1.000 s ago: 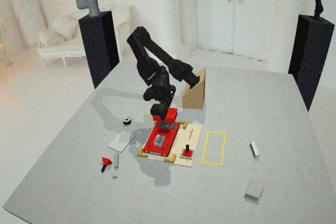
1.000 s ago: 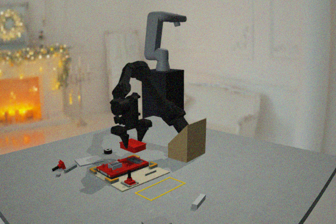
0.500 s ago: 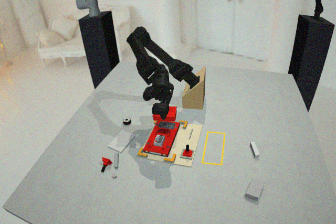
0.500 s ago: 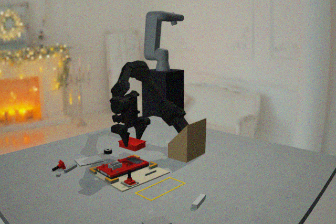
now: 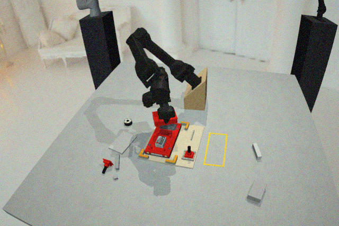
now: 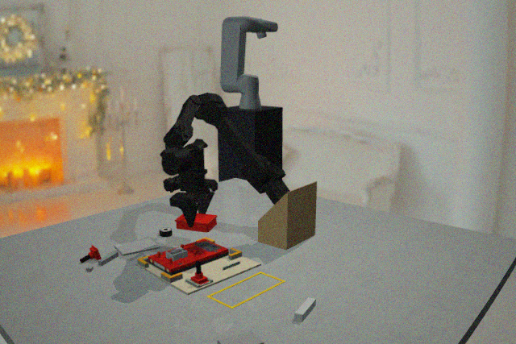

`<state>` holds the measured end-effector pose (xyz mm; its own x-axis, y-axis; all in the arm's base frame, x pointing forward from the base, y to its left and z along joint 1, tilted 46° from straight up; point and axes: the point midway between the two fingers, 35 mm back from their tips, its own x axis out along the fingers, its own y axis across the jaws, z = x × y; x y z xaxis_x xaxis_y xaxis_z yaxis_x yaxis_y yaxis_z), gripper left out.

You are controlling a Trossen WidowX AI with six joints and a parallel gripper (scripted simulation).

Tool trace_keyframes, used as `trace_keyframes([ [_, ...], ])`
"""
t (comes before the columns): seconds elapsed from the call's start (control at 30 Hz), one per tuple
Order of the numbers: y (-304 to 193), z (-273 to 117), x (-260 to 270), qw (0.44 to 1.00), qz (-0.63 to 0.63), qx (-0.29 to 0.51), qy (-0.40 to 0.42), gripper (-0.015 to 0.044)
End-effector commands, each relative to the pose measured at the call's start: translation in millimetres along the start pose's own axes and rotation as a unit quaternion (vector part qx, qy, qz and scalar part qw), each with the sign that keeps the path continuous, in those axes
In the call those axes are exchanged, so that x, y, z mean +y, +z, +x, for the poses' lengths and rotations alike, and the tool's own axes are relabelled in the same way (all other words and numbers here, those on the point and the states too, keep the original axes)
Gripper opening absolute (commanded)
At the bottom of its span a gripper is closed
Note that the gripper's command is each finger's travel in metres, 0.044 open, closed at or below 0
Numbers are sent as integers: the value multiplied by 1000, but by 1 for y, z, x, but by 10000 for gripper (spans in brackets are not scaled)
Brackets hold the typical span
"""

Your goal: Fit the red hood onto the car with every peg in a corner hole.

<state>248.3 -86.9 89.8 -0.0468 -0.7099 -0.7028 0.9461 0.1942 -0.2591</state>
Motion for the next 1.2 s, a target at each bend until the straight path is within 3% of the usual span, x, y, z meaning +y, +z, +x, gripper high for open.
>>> trace_keyframes([
  [0.0,4,-2,6,999,-38,0,2,0],
  [0.57,16,-4,28,973,-229,0,4,0],
  [1.17,28,-4,51,906,-423,-2,5,0],
])
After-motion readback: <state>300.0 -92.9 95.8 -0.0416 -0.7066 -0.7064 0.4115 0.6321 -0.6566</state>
